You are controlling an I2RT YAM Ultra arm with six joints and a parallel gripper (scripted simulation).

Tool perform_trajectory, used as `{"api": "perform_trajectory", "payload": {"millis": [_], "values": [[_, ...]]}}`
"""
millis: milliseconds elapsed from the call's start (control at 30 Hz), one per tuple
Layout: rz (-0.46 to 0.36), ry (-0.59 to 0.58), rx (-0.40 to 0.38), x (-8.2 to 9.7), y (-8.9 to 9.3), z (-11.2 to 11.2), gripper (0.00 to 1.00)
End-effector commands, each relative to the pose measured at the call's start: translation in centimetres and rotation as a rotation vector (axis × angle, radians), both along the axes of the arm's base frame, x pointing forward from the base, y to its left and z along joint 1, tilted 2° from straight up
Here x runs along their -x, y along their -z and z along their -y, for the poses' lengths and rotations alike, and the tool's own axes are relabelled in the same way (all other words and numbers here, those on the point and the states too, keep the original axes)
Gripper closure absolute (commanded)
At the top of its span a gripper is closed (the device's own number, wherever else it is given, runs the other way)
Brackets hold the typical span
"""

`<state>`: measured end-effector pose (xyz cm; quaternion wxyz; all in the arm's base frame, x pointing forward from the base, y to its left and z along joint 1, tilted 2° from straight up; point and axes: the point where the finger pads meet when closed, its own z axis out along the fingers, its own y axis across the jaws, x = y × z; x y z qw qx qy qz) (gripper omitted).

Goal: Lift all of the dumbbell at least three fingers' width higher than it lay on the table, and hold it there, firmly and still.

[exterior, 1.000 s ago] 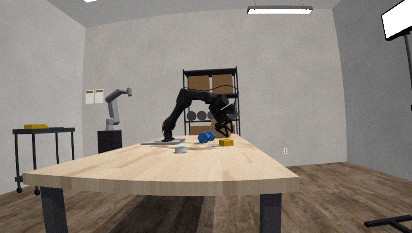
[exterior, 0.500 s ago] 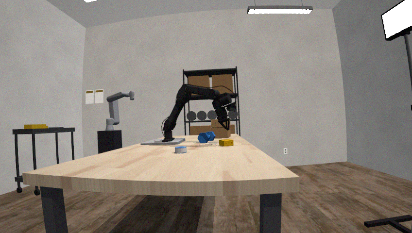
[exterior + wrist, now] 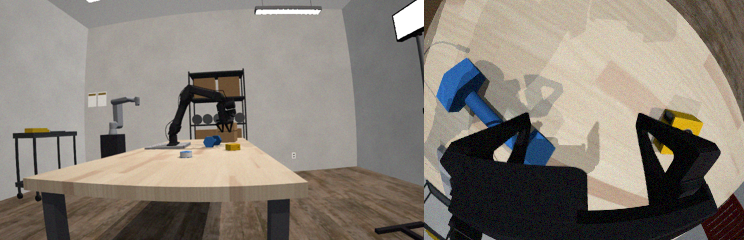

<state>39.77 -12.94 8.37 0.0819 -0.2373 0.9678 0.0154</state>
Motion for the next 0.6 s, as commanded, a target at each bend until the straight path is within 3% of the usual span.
{"api": "perform_trajectory", "payload": {"millis": [0,67,133,167,567], "values": [[0.018,-0.163,0.06,1.4,-2.5,-2.2,0.0],[-0.003,-0.234,0.07,2.3,-2.4,-3.5,0.0],[-0.003,-0.234,0.07,2.3,-2.4,-3.5,0.0],[-0.025,-0.322,0.085,3.4,-2.4,-5.0,0.0],[-0.145,-0.725,0.136,9.5,-2.1,-10.4,0.0]]}}
